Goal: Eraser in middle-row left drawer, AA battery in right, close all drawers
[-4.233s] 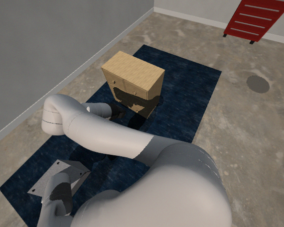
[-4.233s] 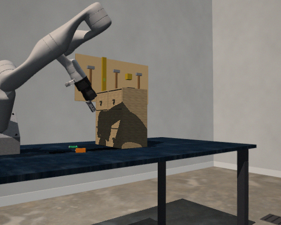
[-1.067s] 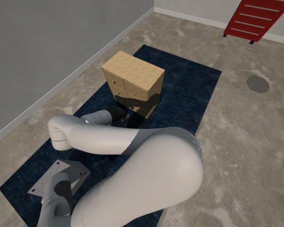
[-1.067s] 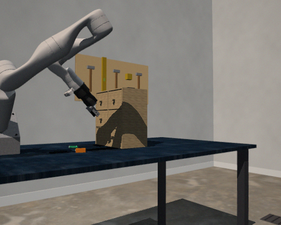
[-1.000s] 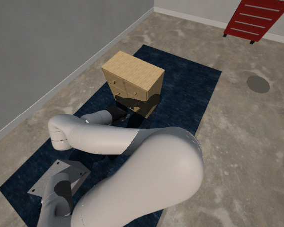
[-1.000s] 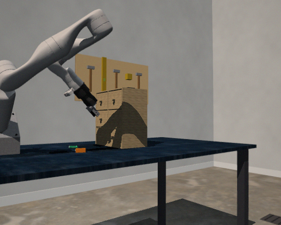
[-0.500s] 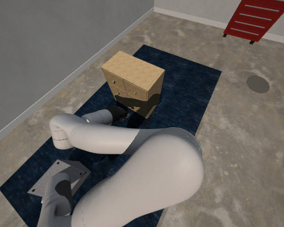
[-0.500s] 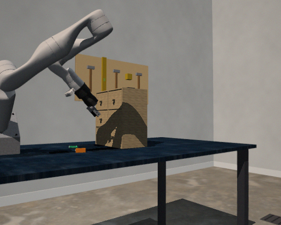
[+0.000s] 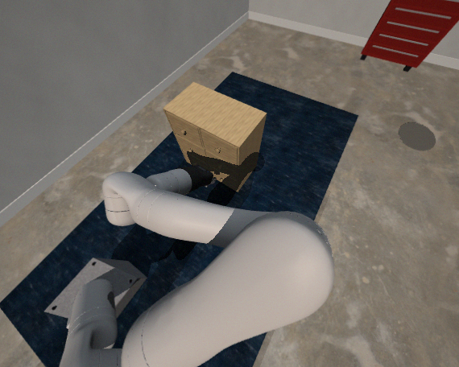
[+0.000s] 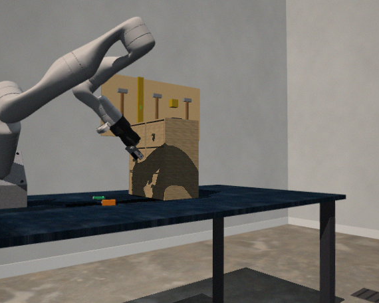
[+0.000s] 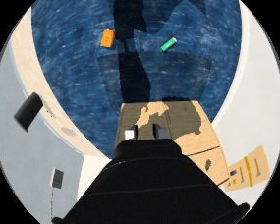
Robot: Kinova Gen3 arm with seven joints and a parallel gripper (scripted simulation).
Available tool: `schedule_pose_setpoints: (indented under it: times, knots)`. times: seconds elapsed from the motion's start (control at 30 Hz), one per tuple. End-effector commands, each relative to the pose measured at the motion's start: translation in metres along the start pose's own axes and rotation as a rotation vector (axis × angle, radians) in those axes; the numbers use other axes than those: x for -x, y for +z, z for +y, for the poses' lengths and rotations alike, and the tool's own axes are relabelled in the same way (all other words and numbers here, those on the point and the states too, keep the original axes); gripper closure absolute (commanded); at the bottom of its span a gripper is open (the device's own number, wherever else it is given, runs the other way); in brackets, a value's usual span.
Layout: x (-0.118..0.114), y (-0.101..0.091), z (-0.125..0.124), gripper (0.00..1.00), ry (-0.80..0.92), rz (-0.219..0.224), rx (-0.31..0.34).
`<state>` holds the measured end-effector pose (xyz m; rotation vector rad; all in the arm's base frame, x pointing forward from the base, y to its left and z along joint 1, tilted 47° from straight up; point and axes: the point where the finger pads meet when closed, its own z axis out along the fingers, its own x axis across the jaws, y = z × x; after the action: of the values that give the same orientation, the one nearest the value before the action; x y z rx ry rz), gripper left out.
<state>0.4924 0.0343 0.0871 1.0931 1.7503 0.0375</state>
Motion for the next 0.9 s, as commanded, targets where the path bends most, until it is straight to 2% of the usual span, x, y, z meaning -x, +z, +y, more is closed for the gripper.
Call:
schedule_pose_setpoints:
  times: [0.0, 0.3, 0.87]
  knots:
    - [0.001, 0.007, 0.002, 0.33, 0.007, -0.003, -0.004]
    - [0.001, 0.022, 0.01, 0.33, 0.007, -0.003, -0.004]
    - [0.001, 0.023, 0.011, 0.33, 0.007, -0.003, -0.004]
